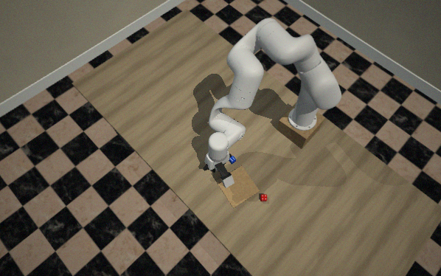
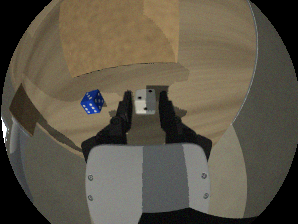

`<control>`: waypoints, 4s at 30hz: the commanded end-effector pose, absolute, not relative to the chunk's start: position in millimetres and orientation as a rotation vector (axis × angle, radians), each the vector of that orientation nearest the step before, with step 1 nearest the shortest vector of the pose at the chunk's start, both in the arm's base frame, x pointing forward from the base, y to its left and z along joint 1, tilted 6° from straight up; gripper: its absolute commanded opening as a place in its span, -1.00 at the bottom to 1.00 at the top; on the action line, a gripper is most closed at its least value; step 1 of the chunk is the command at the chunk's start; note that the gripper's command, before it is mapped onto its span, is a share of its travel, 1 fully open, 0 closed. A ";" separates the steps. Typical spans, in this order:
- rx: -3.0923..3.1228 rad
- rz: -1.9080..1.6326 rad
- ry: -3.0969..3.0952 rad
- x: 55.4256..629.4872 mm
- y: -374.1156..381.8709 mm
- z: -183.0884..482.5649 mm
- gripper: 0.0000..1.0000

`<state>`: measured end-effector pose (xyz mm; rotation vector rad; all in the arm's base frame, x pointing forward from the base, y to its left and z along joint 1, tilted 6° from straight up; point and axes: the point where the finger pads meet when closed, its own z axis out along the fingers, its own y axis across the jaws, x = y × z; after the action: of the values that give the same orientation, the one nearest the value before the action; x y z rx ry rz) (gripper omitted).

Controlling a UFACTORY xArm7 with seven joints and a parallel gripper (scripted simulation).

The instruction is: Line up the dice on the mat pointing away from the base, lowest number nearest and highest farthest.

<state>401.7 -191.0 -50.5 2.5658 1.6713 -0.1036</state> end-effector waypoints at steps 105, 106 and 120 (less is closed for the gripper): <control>2.563 -0.101 1.670 404.2 -181.6 44.6 -0.58; 2.563 -0.101 1.670 404.2 -181.6 44.6 -0.58; 2.377 -0.106 1.940 380.8 -74.3 38.7 -0.58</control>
<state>389.0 -107.0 36.6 2.4376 1.8683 -0.1088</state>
